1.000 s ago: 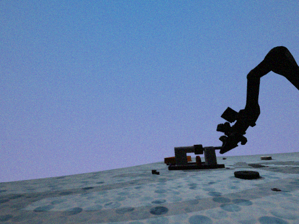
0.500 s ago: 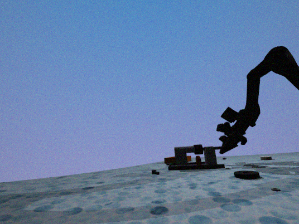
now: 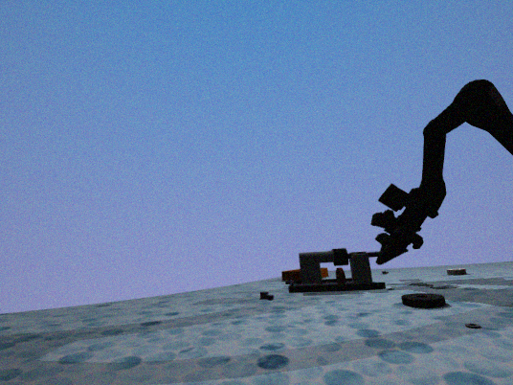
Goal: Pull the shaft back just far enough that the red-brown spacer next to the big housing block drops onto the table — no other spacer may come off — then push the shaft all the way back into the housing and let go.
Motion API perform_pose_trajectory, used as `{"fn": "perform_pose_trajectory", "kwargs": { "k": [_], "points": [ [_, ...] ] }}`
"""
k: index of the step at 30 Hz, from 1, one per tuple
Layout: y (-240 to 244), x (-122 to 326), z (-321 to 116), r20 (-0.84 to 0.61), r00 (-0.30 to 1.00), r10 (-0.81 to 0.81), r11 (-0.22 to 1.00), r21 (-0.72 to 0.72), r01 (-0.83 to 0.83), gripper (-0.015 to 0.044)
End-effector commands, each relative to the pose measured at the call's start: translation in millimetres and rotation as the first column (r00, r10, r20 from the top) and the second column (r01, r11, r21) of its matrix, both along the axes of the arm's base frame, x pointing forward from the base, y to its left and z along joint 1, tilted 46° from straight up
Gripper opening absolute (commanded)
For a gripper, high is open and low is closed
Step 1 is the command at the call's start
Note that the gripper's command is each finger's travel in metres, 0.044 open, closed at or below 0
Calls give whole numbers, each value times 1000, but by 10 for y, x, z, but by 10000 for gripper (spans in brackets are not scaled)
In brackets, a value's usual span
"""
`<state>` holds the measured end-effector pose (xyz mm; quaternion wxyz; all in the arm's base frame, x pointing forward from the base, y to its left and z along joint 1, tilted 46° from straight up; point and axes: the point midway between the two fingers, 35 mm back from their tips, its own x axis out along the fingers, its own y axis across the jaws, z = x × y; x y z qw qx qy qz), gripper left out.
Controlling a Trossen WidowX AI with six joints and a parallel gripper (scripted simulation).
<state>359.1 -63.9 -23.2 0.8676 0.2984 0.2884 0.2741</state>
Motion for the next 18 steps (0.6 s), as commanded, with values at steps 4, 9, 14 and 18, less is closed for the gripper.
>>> {"fn": "perform_pose_trajectory", "kwargs": {
  "k": [4,9,14,18],
  "points": [
    [6,29,14,5,1000,3,1000,-2,-3,0],
    [7,34,15,5,1000,3,1000,-2,-3,0],
    [8,39,16,5,1000,3,1000,-2,-3,0],
    [9,44,17,5,1000,3,1000,-2,-3,0]
  ]
}}
